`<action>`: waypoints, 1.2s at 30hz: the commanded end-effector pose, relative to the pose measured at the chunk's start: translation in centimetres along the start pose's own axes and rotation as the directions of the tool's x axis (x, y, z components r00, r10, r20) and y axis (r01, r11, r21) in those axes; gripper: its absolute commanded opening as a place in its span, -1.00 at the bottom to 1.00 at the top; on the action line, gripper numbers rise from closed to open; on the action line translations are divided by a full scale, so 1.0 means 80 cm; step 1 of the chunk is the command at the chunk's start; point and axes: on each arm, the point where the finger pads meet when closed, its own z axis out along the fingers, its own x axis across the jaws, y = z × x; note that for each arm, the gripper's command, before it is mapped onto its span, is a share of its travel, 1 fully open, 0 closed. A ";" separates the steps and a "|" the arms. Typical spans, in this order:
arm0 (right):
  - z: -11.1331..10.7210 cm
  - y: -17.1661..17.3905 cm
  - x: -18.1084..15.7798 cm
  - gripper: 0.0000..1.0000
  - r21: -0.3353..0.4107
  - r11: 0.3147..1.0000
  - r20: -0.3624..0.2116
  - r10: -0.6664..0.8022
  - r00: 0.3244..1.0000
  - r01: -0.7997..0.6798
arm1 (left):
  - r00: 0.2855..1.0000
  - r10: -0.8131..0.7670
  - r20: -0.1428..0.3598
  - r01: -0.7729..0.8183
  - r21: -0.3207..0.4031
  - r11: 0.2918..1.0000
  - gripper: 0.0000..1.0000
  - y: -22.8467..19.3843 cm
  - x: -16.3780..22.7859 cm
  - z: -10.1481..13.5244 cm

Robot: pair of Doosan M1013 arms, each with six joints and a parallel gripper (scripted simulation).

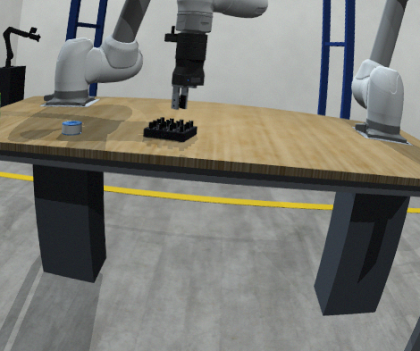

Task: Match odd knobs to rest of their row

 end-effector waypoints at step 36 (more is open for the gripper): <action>-0.011 0.008 -0.009 -0.07 -0.009 0.266 -0.001 -0.964 0.266 0.964 | 1.000 0.000 0.000 0.000 -0.001 1.000 1.00 0.000 0.000 -0.001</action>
